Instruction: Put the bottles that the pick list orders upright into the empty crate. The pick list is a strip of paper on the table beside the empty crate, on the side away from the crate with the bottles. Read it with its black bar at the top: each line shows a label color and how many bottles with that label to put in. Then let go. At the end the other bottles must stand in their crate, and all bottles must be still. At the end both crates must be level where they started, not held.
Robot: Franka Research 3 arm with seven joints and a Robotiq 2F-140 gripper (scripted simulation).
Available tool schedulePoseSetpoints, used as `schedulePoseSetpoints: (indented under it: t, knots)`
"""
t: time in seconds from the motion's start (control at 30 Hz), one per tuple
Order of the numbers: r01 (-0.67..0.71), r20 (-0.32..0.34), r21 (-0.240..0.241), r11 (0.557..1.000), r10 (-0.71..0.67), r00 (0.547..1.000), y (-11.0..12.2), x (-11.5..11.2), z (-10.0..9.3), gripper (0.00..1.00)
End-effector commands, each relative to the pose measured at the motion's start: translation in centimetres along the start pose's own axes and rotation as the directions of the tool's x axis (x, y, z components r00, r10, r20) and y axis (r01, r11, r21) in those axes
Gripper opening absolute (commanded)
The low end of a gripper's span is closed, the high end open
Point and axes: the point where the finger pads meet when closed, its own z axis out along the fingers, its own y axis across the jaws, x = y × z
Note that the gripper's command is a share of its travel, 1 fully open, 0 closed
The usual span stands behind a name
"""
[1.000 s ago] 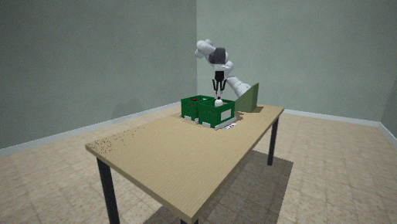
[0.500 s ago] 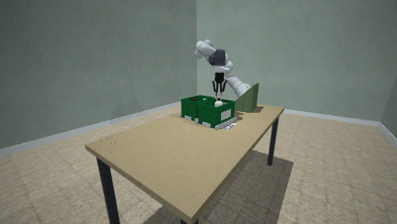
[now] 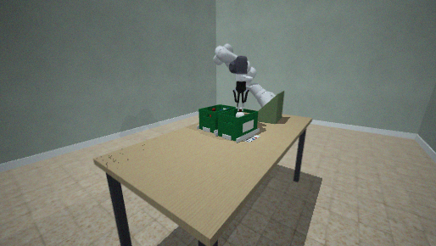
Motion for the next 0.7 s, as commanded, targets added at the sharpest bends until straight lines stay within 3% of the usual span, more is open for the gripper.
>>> schedulePoseSetpoints:
  t: [0.0, 0.67]
  knots:
    - [-0.009, -0.013, -0.004, 1.0, 0.009, 1.0, 0.07, 0.4, -0.03, 0.0]
    - [-0.009, -0.013, -0.004, 1.0, 0.009, 1.0, 0.08, 0.41, 0.87, 0.0]
